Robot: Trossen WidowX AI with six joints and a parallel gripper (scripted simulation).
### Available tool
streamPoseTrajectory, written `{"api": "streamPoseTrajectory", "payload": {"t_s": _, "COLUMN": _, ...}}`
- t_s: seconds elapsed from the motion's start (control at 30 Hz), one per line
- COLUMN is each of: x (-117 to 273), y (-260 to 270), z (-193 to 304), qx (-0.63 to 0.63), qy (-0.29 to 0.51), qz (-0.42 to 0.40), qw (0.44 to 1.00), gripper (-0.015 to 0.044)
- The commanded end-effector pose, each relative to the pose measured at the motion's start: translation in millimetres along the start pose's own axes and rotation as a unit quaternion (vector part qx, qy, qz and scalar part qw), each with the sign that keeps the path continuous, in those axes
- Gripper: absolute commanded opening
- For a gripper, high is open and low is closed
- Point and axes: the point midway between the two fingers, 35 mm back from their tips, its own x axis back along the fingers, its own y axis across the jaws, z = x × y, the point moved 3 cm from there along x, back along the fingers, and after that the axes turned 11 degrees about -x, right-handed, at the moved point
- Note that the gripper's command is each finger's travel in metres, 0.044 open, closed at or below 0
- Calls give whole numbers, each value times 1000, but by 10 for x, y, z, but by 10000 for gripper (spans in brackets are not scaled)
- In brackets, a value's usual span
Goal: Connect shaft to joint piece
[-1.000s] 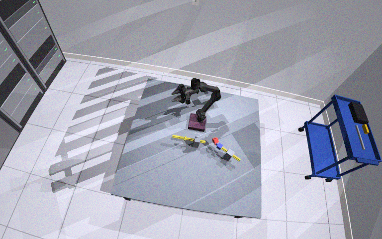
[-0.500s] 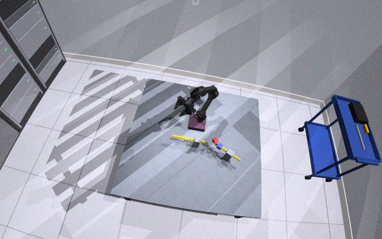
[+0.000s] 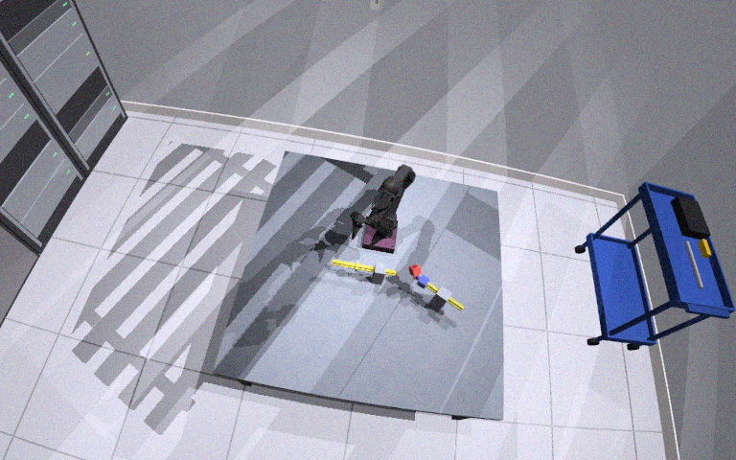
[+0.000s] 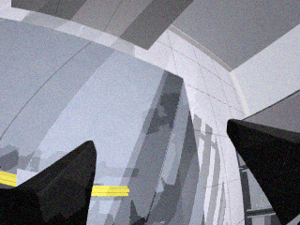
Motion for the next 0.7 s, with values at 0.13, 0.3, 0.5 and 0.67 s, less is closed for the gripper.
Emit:
{"api": "streamPoseTrajectory", "payload": {"t_s": 0.13, "x": -97, "y": 625, "z": 39, "qx": -68, "qy": 52, "qz": -90, "qw": 992, "gripper": 440}}
{"api": "streamPoseTrajectory", "payload": {"t_s": 0.3, "x": -72, "y": 1078, "z": 106, "qx": -108, "qy": 104, "qz": -140, "qw": 979, "gripper": 440}}
{"api": "streamPoseTrajectory", "payload": {"t_s": 0.5, "x": 47, "y": 1597, "z": 257, "qx": -145, "qy": 180, "qz": -176, "qw": 957, "gripper": 440}}
{"api": "streamPoseTrajectory", "payload": {"t_s": 0.67, "x": 215, "y": 1982, "z": 445, "qx": -164, "qy": 248, "qz": -180, "qw": 938, "gripper": 440}}
